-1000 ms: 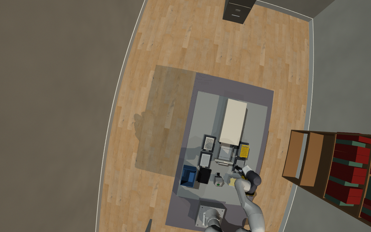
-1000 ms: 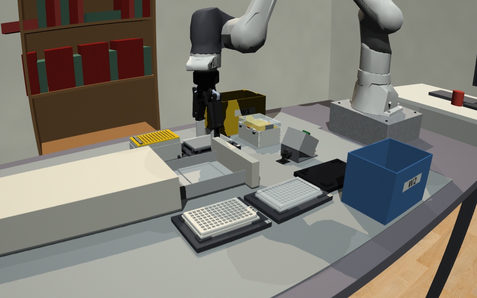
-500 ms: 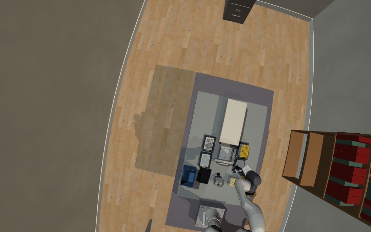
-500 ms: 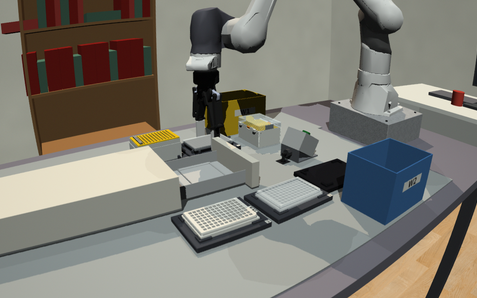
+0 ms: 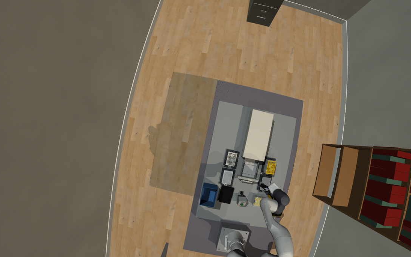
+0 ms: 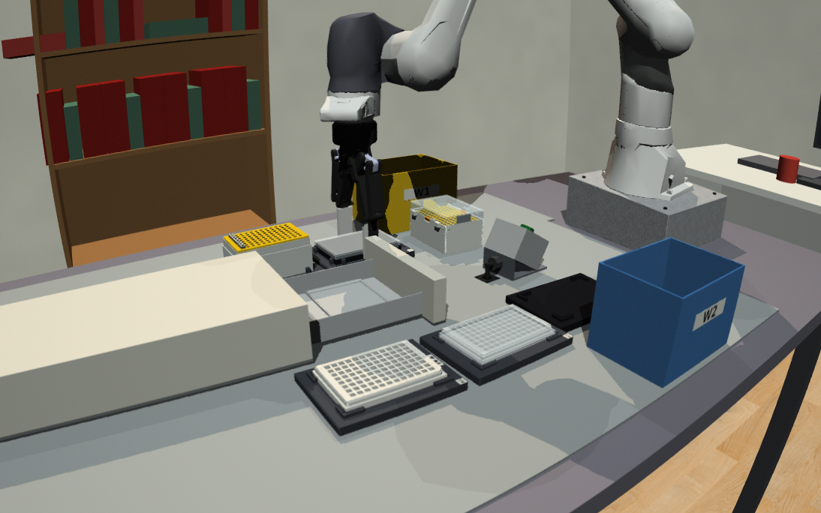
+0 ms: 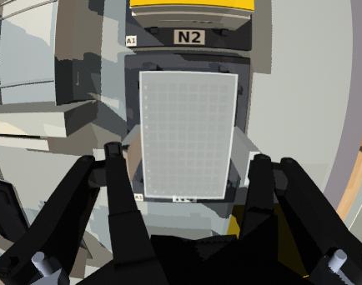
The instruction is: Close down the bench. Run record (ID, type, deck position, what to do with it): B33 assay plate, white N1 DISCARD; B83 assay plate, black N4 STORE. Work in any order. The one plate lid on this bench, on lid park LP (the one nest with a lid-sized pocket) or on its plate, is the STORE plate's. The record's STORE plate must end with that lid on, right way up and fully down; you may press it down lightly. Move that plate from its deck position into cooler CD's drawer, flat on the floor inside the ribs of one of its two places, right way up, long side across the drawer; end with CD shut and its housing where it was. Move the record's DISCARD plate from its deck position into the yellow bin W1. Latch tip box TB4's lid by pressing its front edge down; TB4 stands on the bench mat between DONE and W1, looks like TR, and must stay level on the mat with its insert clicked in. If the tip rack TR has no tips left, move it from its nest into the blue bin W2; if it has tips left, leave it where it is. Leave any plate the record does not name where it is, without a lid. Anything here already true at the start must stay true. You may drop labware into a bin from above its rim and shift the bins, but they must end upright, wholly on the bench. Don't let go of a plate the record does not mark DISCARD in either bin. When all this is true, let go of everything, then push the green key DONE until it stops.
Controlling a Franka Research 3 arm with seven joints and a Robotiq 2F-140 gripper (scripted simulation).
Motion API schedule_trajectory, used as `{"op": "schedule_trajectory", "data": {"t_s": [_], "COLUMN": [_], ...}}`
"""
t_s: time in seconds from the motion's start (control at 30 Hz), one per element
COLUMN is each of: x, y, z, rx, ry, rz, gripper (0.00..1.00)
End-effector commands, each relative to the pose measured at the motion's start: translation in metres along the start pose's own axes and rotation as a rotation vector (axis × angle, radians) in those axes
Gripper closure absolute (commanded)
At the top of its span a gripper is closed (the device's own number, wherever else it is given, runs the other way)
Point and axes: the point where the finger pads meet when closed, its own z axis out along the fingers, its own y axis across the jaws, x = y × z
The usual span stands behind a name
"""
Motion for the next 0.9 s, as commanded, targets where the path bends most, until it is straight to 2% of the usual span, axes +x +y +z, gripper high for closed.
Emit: {"op": "schedule_trajectory", "data": {"t_s": [0.0, 0.87], "x": [0.0007, 0.0007], "y": [0.0, 0.0], "z": [-0.0025, -0.0088], "rx": [-0.001, -0.001], "ry": [0.002, 0.002], "rz": [0.002, 0.002], "gripper": [1.0, 1.0]}}
